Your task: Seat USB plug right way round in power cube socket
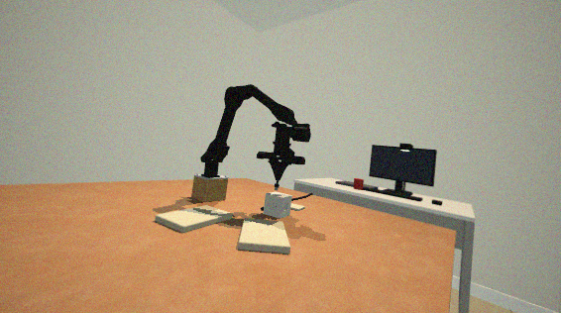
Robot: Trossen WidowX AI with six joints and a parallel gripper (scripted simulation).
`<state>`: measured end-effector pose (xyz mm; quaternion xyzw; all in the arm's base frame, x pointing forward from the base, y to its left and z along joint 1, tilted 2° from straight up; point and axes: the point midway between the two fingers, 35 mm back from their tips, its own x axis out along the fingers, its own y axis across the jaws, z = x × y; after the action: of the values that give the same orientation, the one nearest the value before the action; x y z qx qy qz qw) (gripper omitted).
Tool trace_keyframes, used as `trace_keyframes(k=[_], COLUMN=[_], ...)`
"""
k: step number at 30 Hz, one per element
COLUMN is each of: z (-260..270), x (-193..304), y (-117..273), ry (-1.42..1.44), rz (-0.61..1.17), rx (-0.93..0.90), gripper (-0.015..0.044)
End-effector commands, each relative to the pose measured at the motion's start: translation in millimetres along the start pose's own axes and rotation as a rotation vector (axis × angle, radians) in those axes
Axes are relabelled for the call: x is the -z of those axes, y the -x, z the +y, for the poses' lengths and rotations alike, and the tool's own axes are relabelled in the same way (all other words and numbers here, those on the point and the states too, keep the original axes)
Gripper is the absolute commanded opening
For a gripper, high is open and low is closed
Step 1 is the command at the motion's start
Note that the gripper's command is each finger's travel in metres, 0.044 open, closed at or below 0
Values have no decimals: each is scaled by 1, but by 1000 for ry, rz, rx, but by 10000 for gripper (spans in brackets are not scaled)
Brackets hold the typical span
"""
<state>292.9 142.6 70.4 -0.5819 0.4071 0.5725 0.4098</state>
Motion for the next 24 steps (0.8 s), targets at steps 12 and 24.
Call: trace_keyframes(k=[12,24], z=[0,0], x=[-1,-2], y=[-2,-4], ry=[5,6], rz=[-14,-22], rx=[0,0], gripper=[0,0])
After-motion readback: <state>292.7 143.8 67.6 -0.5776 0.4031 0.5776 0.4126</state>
